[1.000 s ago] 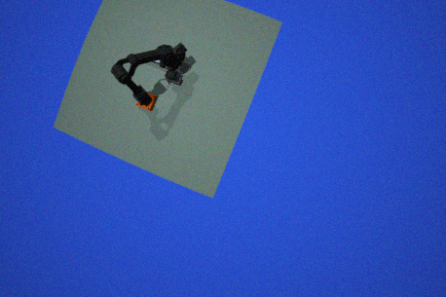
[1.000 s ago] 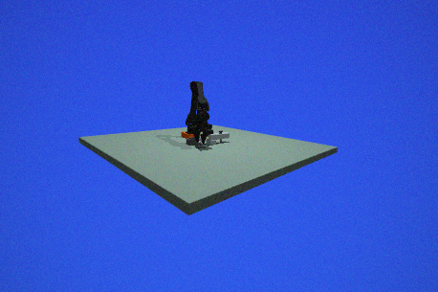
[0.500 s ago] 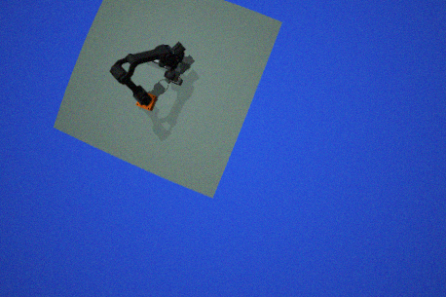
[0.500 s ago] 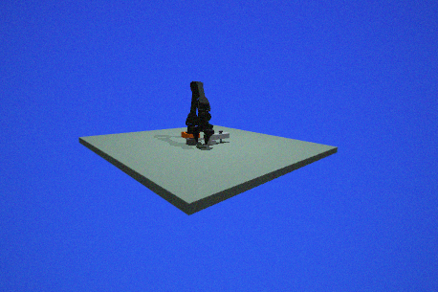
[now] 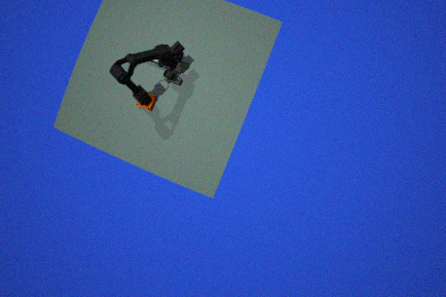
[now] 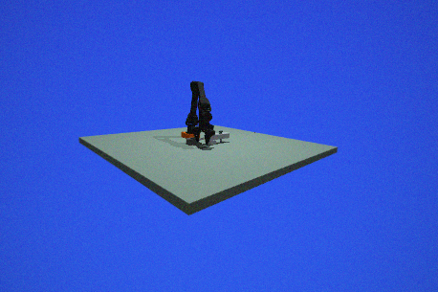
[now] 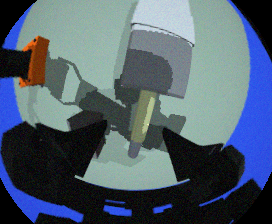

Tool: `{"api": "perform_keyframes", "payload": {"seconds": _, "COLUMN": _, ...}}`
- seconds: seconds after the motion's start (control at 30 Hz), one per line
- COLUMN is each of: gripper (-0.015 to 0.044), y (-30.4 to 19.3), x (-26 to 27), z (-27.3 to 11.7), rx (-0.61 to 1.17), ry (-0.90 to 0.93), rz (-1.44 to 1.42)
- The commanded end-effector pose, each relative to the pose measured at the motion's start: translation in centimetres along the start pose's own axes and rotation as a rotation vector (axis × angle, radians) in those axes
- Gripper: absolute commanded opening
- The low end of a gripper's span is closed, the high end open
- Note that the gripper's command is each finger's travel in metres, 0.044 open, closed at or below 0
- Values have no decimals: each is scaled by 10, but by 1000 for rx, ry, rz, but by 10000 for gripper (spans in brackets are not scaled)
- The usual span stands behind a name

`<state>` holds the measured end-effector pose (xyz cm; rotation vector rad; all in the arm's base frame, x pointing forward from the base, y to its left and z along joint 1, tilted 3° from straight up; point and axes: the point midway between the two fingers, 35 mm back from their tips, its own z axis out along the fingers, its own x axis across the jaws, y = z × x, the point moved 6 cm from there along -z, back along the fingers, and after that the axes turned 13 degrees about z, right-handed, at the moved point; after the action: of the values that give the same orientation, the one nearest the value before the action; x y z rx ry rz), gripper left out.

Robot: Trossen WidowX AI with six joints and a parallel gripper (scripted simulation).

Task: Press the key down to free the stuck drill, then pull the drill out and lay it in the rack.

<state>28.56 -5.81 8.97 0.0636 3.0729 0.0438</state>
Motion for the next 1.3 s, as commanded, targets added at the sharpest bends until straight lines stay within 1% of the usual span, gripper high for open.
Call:
{"api": "perform_keyframes", "payload": {"seconds": 0.0, "gripper": 440, "y": 2, "x": 1, "z": 1, "rx": -5, "ry": 2, "rz": 3}}
{"api": "perform_keyframes", "payload": {"seconds": 0.07, "gripper": 440, "y": 3, "x": 2, "z": 1, "rx": -5, "ry": 2, "rz": 3}}
{"api": "perform_keyframes", "payload": {"seconds": 0.57, "gripper": 46, "y": 1, "x": 0, "z": 0, "rx": 0, "ry": -1, "rz": 0}}
{"api": "perform_keyframes", "payload": {"seconds": 0.8, "gripper": 0, "y": 1, "x": 0, "z": 0, "rx": 0, "ry": -1, "rz": 0}}
{"api": "perform_keyframes", "payload": {"seconds": 1.27, "gripper": 0, "y": 1, "x": 1, "z": -3, "rx": -5, "ry": 2, "rz": 3}}
